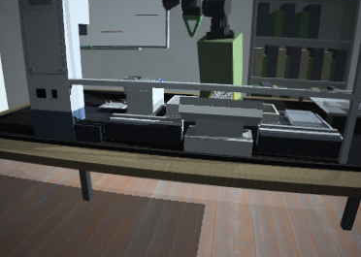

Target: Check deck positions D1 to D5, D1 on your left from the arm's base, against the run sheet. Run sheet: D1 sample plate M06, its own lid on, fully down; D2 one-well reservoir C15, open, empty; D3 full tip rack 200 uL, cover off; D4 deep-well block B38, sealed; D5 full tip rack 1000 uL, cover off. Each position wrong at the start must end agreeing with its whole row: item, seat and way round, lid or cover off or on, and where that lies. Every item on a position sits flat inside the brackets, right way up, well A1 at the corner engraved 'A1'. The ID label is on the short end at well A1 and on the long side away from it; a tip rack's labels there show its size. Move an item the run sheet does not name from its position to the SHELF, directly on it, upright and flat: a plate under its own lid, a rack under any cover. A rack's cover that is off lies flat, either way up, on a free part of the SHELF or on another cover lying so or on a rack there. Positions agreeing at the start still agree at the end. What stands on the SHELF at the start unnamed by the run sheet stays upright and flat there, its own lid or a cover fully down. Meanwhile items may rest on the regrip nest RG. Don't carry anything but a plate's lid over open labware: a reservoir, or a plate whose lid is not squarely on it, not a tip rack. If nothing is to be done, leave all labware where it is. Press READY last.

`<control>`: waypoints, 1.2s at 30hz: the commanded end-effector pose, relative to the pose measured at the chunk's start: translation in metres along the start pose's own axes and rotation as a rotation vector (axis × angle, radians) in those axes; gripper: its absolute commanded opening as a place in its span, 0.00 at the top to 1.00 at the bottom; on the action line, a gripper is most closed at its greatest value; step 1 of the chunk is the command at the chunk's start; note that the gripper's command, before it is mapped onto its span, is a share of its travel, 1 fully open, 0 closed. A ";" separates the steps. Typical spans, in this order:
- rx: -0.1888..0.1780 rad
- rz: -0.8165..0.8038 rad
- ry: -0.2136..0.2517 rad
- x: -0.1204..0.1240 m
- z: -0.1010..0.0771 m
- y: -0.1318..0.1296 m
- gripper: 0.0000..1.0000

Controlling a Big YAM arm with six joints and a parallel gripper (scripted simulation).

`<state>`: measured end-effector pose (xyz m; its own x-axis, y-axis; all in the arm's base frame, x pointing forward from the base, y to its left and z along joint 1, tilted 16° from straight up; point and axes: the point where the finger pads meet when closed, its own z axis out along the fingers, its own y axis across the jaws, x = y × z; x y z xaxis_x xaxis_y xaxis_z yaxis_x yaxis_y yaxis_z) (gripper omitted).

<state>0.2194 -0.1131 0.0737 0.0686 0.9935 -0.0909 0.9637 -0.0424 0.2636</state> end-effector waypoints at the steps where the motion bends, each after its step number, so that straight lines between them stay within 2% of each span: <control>1: -0.047 0.067 -0.017 -0.006 -0.014 0.018 1.00; 3: -0.047 0.084 -0.017 -0.006 -0.014 0.018 1.00; 5: -0.056 0.078 -0.027 -0.025 -0.015 0.024 1.00; 16: -0.049 0.075 -0.038 -0.084 -0.015 0.018 1.00; 19: -0.044 0.075 -0.035 -0.089 -0.015 0.017 1.00; 33: -0.037 0.073 -0.043 -0.162 -0.014 0.009 1.00; 36: -0.034 0.074 -0.040 -0.166 -0.015 0.008 1.00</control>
<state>0.2015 -0.2504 0.0793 0.1733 0.9837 -0.0483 0.9523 -0.1548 0.2629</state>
